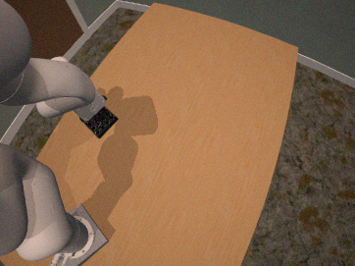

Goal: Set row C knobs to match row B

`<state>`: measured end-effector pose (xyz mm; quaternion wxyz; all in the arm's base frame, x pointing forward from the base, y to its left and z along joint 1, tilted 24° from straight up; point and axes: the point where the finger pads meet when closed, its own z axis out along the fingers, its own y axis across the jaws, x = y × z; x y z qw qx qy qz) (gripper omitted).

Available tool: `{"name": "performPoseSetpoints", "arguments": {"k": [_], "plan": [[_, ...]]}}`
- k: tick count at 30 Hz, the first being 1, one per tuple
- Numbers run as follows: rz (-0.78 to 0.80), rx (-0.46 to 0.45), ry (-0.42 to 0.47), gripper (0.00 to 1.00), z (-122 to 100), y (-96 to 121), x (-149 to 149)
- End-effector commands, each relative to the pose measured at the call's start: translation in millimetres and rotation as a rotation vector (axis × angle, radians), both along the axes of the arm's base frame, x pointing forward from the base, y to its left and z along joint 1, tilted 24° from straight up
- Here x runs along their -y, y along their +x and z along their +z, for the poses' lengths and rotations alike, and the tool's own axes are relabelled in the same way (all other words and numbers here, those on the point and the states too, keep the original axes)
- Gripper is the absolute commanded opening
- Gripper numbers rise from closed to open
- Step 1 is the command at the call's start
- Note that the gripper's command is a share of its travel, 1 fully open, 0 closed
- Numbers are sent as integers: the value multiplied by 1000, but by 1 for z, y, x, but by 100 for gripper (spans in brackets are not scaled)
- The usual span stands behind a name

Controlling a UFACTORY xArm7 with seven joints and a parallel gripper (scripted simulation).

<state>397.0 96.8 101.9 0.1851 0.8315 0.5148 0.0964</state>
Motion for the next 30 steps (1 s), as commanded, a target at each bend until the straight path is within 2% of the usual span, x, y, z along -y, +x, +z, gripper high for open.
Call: {"name": "performPoseSetpoints", "arguments": {"k": [1,30], "plan": [[1,2,1,19,1,1,-1],[1,2,1,19,-10,5,2]]}}
